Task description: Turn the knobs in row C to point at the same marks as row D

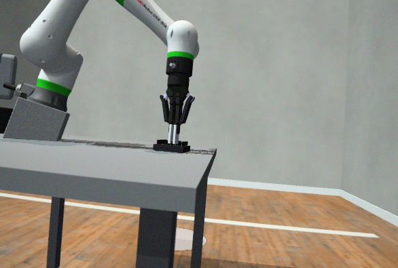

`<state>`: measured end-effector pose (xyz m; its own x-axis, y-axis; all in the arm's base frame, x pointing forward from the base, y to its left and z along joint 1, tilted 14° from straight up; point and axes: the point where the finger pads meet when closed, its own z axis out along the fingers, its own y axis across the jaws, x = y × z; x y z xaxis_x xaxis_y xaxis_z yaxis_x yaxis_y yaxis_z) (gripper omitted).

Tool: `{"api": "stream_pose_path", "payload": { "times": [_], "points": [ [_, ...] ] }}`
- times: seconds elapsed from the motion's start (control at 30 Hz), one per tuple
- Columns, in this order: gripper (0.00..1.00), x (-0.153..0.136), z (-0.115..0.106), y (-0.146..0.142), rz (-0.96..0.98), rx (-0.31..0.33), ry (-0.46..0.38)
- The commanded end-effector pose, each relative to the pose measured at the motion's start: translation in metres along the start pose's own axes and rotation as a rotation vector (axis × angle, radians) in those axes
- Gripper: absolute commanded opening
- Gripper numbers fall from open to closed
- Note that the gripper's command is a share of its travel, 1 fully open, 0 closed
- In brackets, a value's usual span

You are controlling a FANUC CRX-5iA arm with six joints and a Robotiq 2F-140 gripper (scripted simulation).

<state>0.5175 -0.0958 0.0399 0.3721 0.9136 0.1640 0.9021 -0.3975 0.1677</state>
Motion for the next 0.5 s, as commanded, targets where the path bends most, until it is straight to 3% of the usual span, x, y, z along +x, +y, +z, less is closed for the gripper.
{"api": "stream_pose_path", "payload": {
  "times": [0.0, 0.47],
  "points": [
    [0.05, 0.0, -0.0001, 0.0001, -0.055, 0.001, 0.003],
    [0.05, 0.0, -0.0001, 0.0001, -0.175, 0.001, 0.003]
  ]
}}
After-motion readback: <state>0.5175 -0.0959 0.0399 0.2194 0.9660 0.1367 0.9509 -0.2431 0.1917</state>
